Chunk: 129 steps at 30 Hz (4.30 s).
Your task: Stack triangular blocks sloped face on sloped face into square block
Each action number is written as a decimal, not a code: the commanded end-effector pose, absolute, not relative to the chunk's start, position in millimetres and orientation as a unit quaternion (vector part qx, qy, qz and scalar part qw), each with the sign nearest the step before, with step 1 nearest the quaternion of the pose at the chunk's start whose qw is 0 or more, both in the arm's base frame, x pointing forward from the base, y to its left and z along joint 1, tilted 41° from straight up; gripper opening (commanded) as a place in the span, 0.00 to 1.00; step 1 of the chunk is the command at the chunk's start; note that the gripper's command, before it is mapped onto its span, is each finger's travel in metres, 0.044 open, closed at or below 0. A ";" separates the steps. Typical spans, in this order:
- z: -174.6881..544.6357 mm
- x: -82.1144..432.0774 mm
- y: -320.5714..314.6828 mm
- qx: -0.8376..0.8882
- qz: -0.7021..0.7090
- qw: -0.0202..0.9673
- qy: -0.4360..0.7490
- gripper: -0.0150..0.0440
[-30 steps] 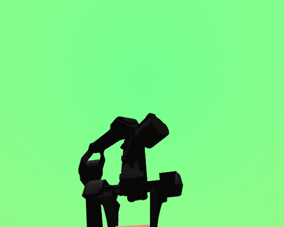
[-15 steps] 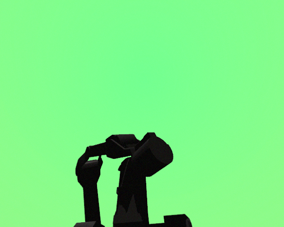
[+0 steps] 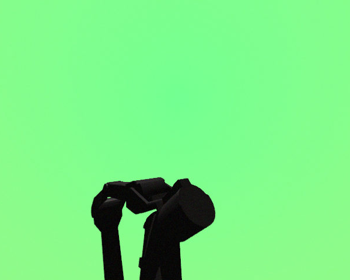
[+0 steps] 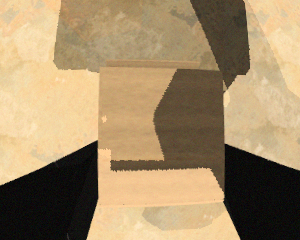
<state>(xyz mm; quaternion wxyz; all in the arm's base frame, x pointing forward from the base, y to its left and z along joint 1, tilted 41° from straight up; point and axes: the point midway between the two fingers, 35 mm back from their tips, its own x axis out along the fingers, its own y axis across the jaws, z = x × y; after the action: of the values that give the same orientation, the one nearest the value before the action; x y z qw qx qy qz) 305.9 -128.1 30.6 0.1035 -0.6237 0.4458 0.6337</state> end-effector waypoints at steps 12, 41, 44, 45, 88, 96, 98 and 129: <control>29.7 303.6 -128.9 -0.625 0.635 0.104 0.441 0.25; 27.3 303.1 -129.2 -0.626 0.637 0.105 0.438 0.25; 25.5 302.6 -130.1 -0.626 0.637 0.105 0.438 0.25; 24.9 302.5 -130.4 -0.626 0.637 0.105 0.438 0.25; 8.8 298.2 -138.7 -0.626 0.636 0.106 0.438 0.25; 8.5 297.9 -138.9 -0.626 0.637 0.105 0.438 0.25; 8.5 297.9 -138.9 -0.626 0.637 0.105 0.438 0.25; 7.8 298.3 -140.0 -0.627 0.635 0.106 0.440 0.39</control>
<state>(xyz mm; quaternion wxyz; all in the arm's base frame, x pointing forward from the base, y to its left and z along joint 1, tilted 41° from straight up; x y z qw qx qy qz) 298.3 -139.9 7.8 0.1065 -0.6265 0.4396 0.6347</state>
